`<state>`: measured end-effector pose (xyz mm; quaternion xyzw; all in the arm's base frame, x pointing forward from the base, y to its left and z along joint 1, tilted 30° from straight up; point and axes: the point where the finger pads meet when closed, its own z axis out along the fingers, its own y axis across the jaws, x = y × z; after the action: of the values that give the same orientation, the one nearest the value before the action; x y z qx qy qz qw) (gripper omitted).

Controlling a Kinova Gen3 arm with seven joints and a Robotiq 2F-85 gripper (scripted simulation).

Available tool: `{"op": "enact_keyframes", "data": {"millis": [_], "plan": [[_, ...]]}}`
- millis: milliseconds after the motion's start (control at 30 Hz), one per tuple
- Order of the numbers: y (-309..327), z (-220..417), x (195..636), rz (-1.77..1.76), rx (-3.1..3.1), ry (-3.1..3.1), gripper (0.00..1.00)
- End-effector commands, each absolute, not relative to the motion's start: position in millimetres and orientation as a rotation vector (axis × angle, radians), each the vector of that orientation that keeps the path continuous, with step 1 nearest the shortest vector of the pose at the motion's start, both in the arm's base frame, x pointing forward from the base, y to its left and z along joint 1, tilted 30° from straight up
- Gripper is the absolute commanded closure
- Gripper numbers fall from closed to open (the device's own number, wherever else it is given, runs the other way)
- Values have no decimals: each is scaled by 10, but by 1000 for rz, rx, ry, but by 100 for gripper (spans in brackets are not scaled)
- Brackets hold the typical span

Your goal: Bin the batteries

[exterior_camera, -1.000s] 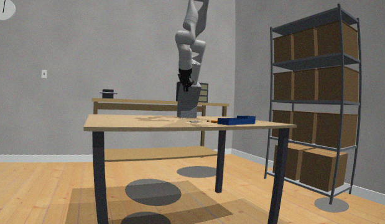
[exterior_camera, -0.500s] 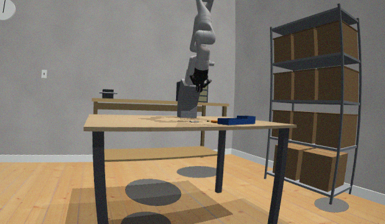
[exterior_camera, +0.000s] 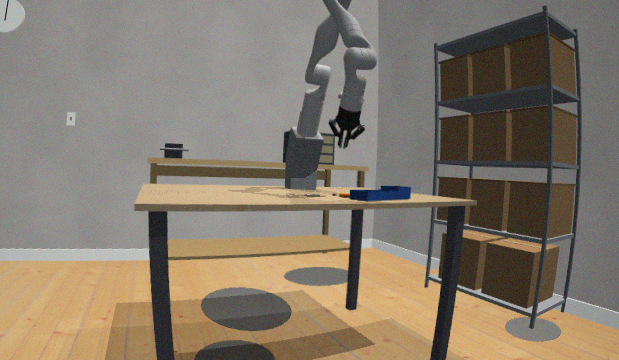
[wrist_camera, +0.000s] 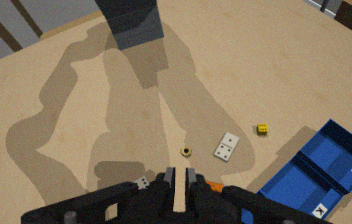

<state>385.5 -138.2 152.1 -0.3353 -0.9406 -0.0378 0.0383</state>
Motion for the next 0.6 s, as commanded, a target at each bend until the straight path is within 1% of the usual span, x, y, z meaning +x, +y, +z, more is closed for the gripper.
{"op": "enact_keyframes", "data": {"millis": [0,100,167,267,367,467,567], "plan": [[-1191,1585,3986,-101,-878,-2948,91],[-1124,1609,4029,-93,-806,-2974,91],[-1025,1646,4091,-89,-772,-2986,91],[-812,1721,4200,-64,-551,-3051,91],[-702,1761,4256,-61,-518,-3059,91],[-481,1838,4345,-34,-292,-3106,91],[-359,1881,4394,-31,-260,-3112,91]]}}
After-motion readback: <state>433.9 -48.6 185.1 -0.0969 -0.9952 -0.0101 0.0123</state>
